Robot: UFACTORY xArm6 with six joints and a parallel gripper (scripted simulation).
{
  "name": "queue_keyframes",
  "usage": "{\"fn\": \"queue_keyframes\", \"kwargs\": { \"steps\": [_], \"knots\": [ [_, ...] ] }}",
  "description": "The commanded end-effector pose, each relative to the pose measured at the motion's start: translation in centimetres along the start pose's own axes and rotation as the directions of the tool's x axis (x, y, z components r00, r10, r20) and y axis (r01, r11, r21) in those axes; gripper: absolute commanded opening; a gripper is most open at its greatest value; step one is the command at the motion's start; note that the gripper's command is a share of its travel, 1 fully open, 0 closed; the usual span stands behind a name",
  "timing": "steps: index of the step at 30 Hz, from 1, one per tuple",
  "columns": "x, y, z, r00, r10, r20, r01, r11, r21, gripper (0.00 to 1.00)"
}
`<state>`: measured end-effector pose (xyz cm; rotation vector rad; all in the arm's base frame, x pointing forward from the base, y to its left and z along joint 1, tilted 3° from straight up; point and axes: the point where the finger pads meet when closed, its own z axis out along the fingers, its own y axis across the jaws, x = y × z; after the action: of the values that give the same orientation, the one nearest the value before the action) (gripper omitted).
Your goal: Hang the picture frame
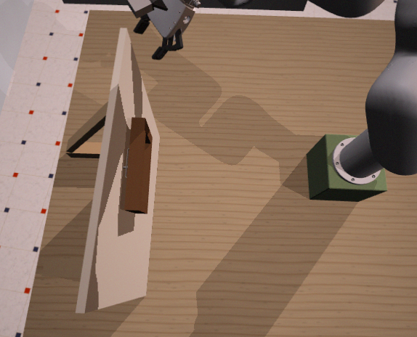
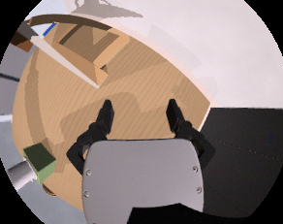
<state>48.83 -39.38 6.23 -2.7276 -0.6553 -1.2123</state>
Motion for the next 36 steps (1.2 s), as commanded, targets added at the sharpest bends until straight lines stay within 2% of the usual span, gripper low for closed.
{"fn": "queue_keyframes", "kwargs": {
  "steps": [1,6,12,14,21,26,36],
  "knots": [
    [1.7,-0.3,0.0,0.996,0.073,-0.055,-0.074,0.997,-0.021,1.00],
    [4.1,-0.9,0.1,0.968,0.200,-0.150,-0.208,0.977,-0.038,1.00],
    [7.1,-1.5,-0.2,0.893,0.356,-0.275,-0.380,0.924,-0.037,1.00],
    [7.1,-1.5,-0.2,0.893,0.356,-0.275,-0.380,0.924,-0.037,1.00],
    [9.5,-1.8,-0.6,0.796,0.473,-0.378,-0.516,0.856,-0.015,1.00],
    [10.1,-1.9,-0.8,0.761,0.504,-0.407,-0.554,0.832,-0.005,1.00],
    [10.2,-1.9,-0.8,0.757,0.508,-0.411,-0.558,0.830,-0.004,1.00]
  ]
}}
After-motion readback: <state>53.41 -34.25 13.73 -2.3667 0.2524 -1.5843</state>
